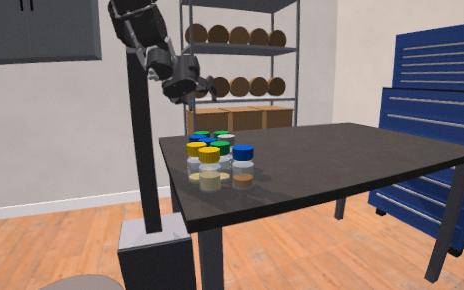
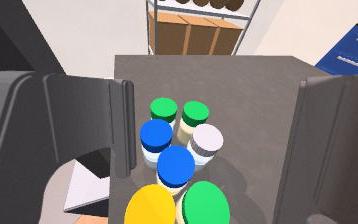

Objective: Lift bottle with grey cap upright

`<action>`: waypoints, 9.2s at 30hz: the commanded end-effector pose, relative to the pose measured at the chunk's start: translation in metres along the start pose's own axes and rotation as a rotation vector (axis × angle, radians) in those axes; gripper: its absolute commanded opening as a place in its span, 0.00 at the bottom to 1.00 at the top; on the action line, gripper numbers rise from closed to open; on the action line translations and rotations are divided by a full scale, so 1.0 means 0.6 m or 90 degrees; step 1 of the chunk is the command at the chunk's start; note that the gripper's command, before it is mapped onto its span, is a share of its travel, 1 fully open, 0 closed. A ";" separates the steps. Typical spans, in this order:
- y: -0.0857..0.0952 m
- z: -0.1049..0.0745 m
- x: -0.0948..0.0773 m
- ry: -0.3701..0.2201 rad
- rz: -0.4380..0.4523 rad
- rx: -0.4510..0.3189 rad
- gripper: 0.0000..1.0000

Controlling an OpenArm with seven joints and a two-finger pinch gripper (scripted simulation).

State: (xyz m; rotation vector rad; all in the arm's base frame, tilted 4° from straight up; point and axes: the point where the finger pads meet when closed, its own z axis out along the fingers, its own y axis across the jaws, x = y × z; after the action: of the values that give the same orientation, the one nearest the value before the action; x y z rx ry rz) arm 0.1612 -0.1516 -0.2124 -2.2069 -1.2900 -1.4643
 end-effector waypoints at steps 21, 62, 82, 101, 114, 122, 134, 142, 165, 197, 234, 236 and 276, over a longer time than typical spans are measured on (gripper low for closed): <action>-0.046 0.048 0.030 0.106 -0.133 0.181 0.45; -0.056 0.141 0.025 0.124 -0.624 0.562 0.45; 0.019 0.183 0.026 -0.017 -0.871 0.683 0.45; 0.109 0.203 0.063 -0.199 -1.032 0.732 0.45; 0.096 0.234 0.026 -0.198 -1.037 0.723 0.45; 0.092 0.242 0.016 -0.198 -1.039 0.722 0.45; 0.062 0.269 -0.043 -0.199 -1.031 0.732 0.45; 0.057 0.276 -0.058 -0.202 -1.029 0.734 0.45; 0.022 0.332 -0.141 -0.198 -1.032 0.732 0.45; -0.011 0.318 -0.146 -0.199 -1.031 0.732 0.45; -0.053 0.294 -0.148 -0.198 -1.030 0.738 0.45; -0.055 0.294 -0.148 -0.198 -1.030 0.739 0.45; -0.036 0.269 -0.106 -0.198 -1.029 0.736 0.45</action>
State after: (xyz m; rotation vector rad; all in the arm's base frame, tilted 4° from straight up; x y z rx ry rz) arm 0.2415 -0.0822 -0.3514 -0.3711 -3.0746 -0.0615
